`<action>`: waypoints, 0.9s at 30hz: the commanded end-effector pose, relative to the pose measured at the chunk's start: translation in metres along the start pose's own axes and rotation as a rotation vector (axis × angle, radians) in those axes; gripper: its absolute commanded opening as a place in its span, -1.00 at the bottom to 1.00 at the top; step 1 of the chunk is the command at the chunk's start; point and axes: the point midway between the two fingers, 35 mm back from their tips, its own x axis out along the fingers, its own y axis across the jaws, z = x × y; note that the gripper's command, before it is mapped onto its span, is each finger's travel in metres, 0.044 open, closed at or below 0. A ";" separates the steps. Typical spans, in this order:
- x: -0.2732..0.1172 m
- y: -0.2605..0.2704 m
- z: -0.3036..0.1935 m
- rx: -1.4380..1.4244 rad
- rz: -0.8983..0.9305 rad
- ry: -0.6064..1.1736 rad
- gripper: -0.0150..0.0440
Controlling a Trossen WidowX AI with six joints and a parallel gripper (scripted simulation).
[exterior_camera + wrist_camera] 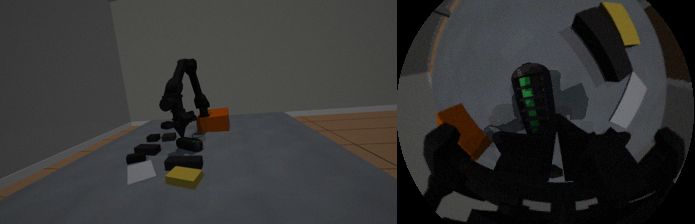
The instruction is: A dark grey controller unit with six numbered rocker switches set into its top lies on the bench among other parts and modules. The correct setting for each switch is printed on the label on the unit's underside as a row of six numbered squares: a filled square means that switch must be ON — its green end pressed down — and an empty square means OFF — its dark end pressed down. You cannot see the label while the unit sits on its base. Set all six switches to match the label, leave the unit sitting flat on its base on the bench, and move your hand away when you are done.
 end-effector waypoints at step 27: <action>0.022 0.089 -0.058 -0.159 -0.293 0.030 -0.49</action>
